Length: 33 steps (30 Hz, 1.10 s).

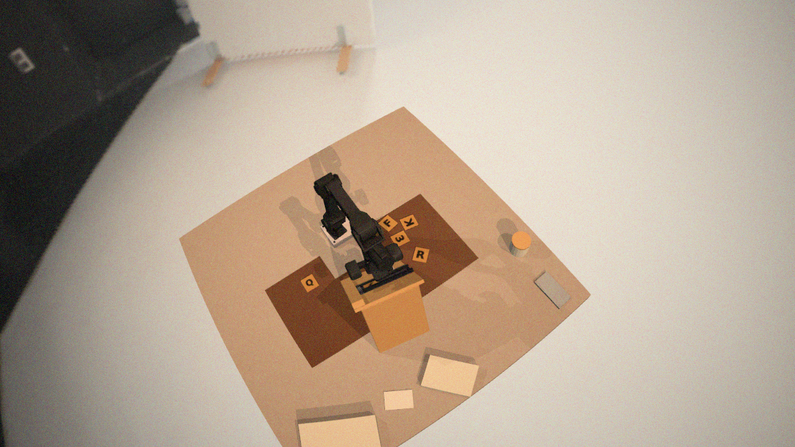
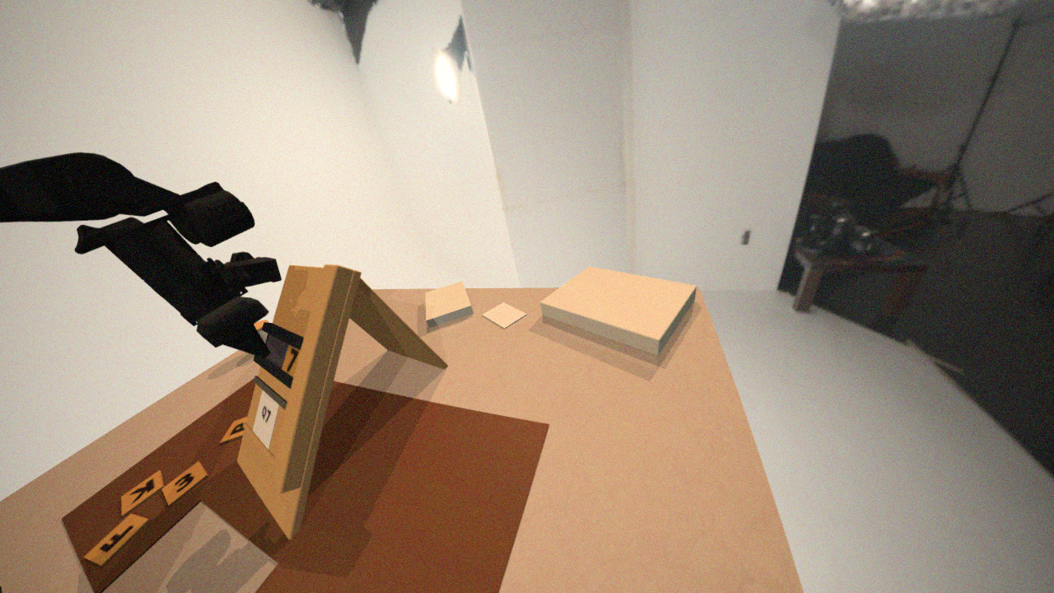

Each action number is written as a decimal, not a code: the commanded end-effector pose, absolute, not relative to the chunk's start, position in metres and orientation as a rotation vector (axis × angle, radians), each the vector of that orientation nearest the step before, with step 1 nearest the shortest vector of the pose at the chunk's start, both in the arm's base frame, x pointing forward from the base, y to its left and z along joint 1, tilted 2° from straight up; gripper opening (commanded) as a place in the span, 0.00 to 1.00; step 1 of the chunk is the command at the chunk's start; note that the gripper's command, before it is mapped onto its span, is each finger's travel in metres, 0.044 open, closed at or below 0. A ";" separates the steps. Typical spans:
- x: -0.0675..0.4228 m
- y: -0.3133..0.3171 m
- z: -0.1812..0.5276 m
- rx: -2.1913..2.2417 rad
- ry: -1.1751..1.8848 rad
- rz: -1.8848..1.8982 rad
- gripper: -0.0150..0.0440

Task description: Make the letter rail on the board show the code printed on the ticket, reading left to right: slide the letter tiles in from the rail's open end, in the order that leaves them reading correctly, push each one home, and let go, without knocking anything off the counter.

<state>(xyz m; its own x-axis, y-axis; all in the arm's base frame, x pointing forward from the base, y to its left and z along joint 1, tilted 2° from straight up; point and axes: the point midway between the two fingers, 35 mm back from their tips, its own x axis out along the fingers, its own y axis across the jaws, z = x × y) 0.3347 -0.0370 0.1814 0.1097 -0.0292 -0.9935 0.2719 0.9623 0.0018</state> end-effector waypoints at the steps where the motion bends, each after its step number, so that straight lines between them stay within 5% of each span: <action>1: 0.337 -0.037 0.178 0.204 1.451 -0.221 0.25; 33: 0.350 -0.039 0.169 0.204 1.449 -0.221 0.25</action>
<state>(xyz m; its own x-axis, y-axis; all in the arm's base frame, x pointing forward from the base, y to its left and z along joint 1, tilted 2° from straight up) 0.3468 -0.0386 0.1709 0.1066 -0.0289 -0.9939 0.2729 0.9620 0.0013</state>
